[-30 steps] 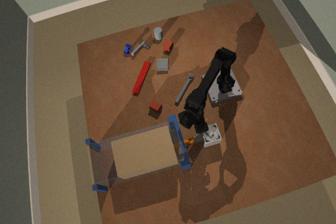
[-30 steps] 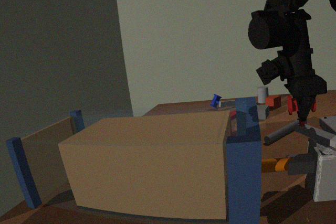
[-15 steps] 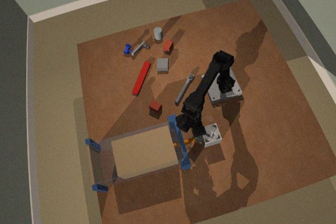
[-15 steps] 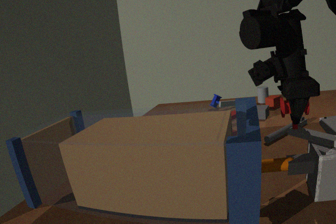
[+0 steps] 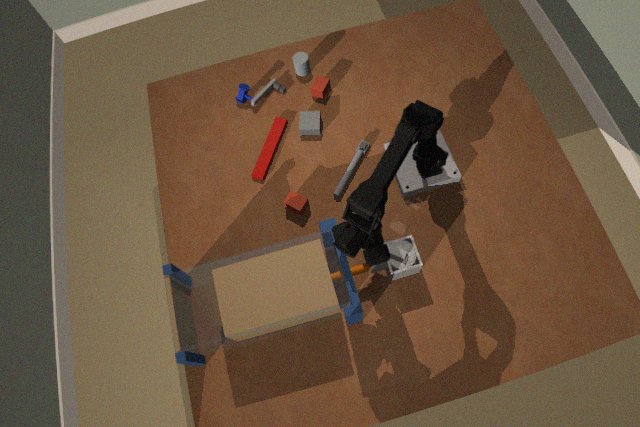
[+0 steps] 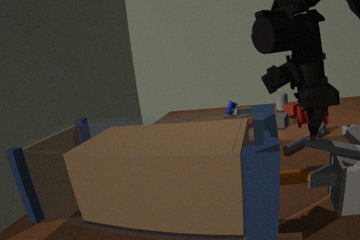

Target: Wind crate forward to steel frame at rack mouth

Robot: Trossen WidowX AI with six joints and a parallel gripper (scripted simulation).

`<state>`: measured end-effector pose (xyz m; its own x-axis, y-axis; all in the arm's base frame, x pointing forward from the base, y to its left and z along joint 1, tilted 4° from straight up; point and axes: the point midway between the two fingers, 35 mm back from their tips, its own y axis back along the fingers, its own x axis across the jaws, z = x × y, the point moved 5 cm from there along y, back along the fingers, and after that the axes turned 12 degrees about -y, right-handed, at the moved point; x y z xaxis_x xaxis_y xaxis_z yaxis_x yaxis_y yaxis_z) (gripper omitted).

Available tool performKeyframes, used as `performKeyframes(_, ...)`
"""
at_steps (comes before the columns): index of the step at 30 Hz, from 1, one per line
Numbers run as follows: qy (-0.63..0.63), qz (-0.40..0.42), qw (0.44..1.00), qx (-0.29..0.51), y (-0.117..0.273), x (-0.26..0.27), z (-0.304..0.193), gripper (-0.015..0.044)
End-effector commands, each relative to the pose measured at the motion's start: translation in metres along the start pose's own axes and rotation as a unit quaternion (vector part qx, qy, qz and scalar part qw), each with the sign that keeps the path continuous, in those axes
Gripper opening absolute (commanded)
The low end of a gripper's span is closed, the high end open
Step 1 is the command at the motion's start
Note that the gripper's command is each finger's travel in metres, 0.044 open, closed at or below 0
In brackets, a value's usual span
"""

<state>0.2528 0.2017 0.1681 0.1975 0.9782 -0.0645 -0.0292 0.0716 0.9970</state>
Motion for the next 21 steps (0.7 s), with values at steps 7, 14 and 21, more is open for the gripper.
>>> performKeyframes(7, 0.0, 0.014, 1.0, -0.007, 0.001, 0.019, 0.007, 0.0)
performKeyframes(14, 0.0, 0.015, 1.0, -0.007, 0.001, 0.026, 0.008, 0.0)
performKeyframes(21, 0.0, 0.015, 1.0, -0.007, 0.001, 0.033, 0.009, 0.0)
